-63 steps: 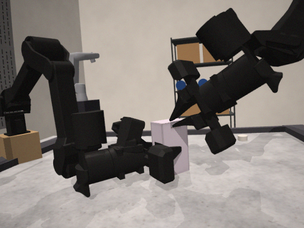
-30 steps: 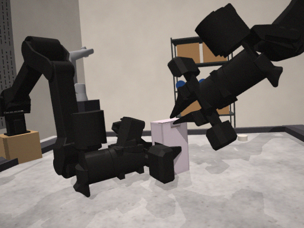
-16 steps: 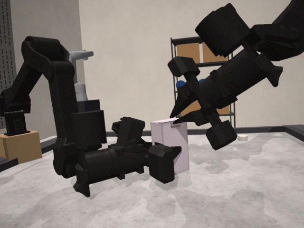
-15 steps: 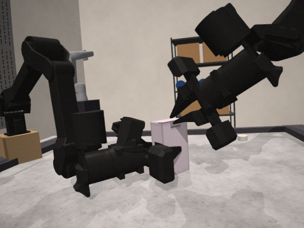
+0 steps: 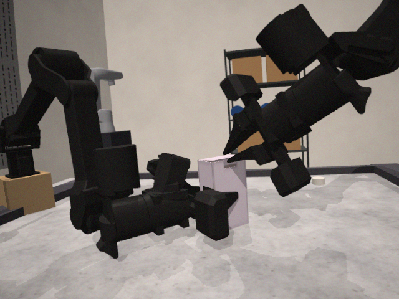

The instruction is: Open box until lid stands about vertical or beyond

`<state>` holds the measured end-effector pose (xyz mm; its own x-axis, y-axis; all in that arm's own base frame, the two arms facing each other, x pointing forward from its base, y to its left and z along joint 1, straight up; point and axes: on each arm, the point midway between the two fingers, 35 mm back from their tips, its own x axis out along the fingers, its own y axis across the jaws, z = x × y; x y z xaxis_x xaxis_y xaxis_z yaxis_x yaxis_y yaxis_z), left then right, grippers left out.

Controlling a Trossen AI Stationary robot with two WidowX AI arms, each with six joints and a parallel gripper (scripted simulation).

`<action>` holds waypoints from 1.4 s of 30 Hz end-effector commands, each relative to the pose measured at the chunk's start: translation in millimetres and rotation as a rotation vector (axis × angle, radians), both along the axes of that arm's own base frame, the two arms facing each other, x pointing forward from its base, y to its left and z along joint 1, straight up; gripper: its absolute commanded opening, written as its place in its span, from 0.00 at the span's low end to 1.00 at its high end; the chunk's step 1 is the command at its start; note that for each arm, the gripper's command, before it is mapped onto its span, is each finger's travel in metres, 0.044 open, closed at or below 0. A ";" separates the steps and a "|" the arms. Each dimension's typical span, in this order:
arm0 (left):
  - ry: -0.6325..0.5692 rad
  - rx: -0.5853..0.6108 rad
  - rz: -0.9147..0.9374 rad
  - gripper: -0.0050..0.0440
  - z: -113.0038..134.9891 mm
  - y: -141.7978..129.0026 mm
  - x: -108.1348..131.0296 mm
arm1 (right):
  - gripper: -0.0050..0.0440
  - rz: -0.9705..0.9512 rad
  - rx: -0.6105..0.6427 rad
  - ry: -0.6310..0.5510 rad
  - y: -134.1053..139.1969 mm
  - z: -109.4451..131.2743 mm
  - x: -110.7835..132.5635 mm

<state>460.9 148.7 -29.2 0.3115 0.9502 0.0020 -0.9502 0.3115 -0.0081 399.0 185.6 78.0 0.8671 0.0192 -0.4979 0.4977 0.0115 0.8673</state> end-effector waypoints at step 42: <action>-0.022 0.001 -0.004 0.55 9.9 -0.3 4.7 | 0.20 0.000 0.023 -0.037 1.7 24.4 -13.7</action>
